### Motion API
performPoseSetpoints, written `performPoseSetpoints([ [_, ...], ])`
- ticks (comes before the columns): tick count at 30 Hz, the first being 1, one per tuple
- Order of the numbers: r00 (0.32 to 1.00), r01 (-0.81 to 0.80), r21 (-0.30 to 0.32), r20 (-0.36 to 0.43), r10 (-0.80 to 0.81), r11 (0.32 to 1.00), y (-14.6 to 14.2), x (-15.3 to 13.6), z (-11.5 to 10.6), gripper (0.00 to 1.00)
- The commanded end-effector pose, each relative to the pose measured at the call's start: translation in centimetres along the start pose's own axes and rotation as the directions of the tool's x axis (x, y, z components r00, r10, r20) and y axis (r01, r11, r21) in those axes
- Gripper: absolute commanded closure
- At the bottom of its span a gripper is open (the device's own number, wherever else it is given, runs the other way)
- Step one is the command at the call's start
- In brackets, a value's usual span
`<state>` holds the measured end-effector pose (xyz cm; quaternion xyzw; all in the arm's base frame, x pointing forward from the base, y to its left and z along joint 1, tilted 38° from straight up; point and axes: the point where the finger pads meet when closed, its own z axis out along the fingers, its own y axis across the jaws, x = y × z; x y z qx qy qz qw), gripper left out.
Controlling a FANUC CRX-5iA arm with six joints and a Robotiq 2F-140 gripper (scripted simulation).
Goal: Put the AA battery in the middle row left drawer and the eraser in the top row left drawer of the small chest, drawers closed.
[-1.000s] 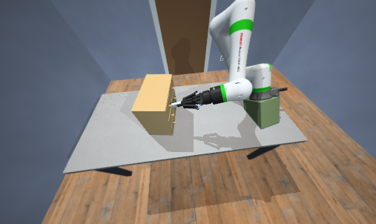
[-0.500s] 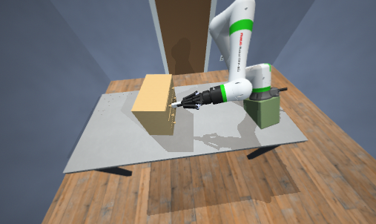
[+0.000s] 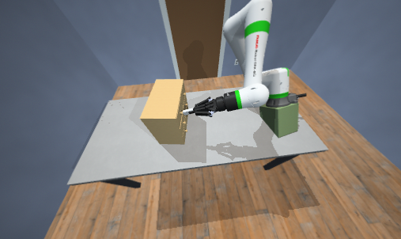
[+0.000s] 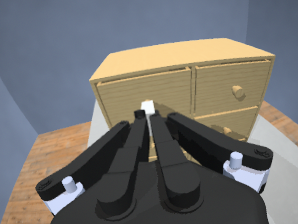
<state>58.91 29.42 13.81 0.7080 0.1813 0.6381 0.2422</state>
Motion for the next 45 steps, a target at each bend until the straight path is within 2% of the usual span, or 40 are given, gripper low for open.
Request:
performPoseSetpoints([
  [1, 1.0, 0.0, 0.0, 0.0, 0.0, 1.0, 0.0, 0.0, 0.0, 1.0],
  [6, 1.0, 0.0, 0.0, 0.0, 0.0, 1.0, 0.0, -0.2, -0.7, 1.0],
  [14, 1.0, 0.0, 0.0, 0.0, 0.0, 1.0, 0.0, -1.5, -4.1, 1.0],
  [25, 1.0, 0.0, 0.0, 0.0, 0.0, 1.0, 0.0, -1.7, -5.2, 1.0],
  [31, 1.0, 0.0, 0.0, 0.0, 0.0, 1.0, 0.0, -1.6, -8.1, 1.0],
  [33, 1.0, 0.0, 0.0, 0.0, 0.0, 1.0, 0.0, -1.6, -8.1, 1.0],
  [37, 1.0, 0.0, 0.0, 0.0, 0.0, 1.0, 0.0, -1.5, -9.7, 1.0],
  [45, 1.0, 0.001, -0.003, 0.013, -0.001, 1.0, 0.1, -1.4, -10.2, 1.0],
])
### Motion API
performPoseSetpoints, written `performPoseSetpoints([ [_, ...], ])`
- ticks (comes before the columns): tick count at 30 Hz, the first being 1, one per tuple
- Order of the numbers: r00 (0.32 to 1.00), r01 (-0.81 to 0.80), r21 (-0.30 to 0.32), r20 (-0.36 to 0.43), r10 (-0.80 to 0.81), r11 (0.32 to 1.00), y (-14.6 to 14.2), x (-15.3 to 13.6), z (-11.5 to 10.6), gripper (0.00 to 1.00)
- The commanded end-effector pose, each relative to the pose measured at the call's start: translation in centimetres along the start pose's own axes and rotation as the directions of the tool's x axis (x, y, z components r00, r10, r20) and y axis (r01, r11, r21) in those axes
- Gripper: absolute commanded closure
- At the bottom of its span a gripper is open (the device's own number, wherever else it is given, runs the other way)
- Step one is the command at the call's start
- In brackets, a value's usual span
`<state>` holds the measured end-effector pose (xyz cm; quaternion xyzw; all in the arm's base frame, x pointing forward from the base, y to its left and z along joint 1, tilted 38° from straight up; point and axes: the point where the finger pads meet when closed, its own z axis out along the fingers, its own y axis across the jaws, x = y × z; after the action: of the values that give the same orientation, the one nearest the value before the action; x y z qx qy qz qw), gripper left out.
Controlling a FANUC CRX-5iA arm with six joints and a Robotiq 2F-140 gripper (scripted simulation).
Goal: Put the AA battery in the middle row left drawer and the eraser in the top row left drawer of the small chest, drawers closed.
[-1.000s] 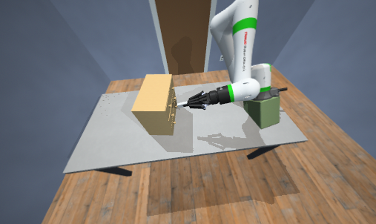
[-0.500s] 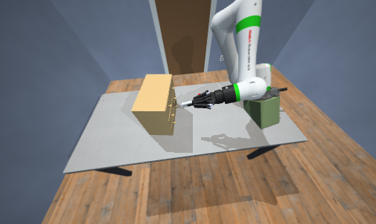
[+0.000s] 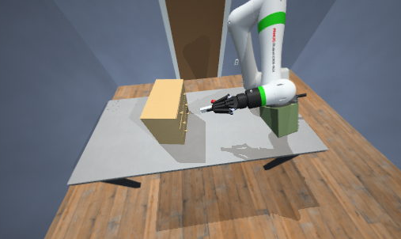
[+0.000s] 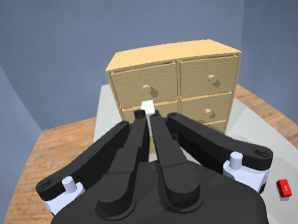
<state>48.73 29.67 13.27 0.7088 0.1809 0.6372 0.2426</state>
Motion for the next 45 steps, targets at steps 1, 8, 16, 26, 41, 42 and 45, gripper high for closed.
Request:
performPoseSetpoints([
  [1, 1.0, 0.001, -0.004, 0.021, -0.001, 1.0, 0.1, 0.2, -0.2, 1.0],
  [8, 0.988, 0.0, -0.002, 0.154, 0.0, 1.0, 0.1, 0.7, -1.5, 1.0],
  [16, 0.88, -0.01, 0.009, 0.476, 0.004, 1.0, 0.1, 3.1, -6.8, 1.0],
  [26, 0.726, -0.053, 0.068, 0.687, -0.008, 0.996, -0.1, 5.1, -12.1, 1.0],
  [41, 0.345, -0.004, 0.012, 0.938, -0.01, 1.0, -0.1, 5.6, -13.1, 1.0],
  [42, 0.345, -0.004, 0.012, 0.938, -0.01, 1.0, -0.1, 5.6, -13.1, 1.0],
  [45, 0.345, -0.004, 0.012, 0.938, -0.01, 1.0, -0.1, 5.6, -13.1, 1.0],
])
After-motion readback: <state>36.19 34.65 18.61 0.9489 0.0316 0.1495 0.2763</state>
